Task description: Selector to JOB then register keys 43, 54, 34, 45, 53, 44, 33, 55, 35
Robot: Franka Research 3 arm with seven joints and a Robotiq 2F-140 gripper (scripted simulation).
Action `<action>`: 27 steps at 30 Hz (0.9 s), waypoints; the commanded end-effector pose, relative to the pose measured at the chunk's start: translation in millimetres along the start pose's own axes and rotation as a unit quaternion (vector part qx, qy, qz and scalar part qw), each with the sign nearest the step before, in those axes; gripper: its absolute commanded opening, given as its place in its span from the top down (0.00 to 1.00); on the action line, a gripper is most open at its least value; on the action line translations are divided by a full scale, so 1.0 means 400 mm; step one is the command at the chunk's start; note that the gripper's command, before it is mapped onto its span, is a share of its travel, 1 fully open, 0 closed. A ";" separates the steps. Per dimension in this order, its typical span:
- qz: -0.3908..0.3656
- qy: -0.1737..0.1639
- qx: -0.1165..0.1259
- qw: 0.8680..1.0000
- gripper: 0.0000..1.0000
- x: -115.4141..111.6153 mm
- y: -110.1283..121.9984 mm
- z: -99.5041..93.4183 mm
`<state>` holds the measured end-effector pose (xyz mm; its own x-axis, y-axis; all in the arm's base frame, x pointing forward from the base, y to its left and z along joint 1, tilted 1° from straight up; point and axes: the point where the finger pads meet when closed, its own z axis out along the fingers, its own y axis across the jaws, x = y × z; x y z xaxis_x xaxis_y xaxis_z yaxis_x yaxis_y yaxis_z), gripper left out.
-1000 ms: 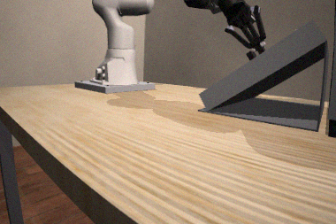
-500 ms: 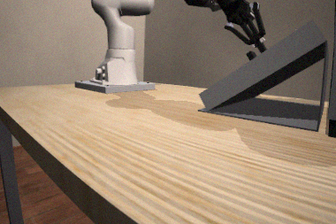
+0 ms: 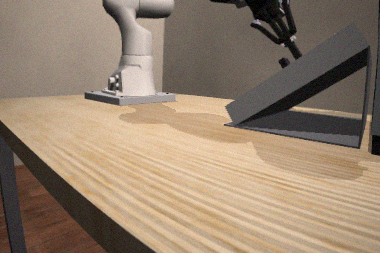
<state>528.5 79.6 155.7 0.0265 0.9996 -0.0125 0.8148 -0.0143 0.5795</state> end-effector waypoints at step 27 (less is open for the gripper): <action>-0.005 0.003 0.006 1.000 0.90 -0.155 -0.162 -0.006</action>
<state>472.5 25.1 118.3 0.0685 0.9975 -0.0171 0.8433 -0.0487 0.5353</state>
